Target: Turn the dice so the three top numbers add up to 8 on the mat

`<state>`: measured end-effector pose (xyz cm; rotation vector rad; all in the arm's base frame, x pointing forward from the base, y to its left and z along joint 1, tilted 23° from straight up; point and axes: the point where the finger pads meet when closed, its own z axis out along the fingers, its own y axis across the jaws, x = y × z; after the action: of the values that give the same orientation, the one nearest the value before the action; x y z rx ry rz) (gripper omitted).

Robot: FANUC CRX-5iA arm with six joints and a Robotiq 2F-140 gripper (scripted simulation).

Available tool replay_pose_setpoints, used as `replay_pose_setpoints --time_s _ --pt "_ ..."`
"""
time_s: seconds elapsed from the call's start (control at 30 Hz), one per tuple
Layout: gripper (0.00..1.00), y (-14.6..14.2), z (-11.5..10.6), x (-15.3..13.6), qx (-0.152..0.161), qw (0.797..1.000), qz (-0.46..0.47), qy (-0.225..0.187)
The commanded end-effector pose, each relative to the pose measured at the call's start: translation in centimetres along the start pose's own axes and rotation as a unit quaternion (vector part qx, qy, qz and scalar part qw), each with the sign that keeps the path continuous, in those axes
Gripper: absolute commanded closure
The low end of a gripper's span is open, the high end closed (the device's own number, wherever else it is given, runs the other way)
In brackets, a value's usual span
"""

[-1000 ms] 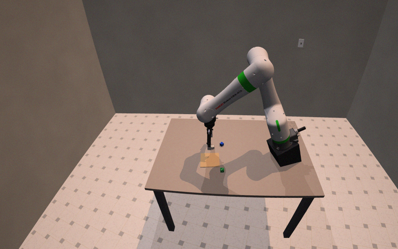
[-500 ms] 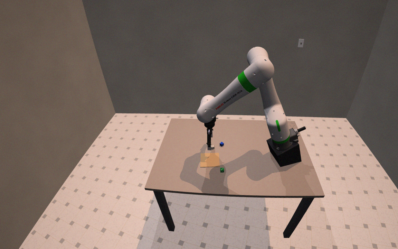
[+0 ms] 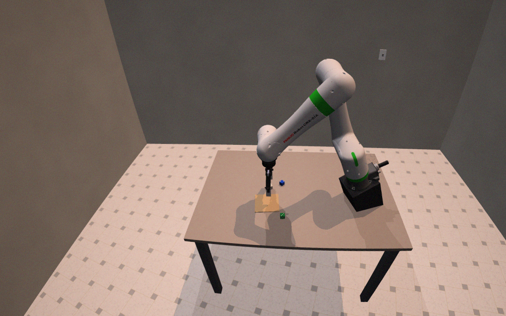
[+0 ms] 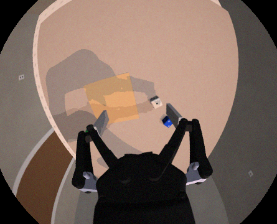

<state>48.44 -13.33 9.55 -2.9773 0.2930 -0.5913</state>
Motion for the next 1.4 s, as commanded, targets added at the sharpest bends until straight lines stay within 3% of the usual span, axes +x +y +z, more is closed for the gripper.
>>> replay_pose_setpoints --time_s 0.0,0.23,0.3,0.73,1.37 --pt "0.0 -3.1 0.0 -1.1 -0.003 1.0 0.001 0.001" --pt "0.0 -8.9 0.0 -3.2 -0.003 1.0 0.001 0.001" --pt "0.0 -8.9 0.0 -3.2 -0.003 1.0 0.001 0.001" --pt "0.0 -17.0 0.1 -6.1 -0.003 1.0 0.001 0.001" --pt "0.0 -18.4 0.1 -6.6 -0.003 1.0 0.001 0.001"
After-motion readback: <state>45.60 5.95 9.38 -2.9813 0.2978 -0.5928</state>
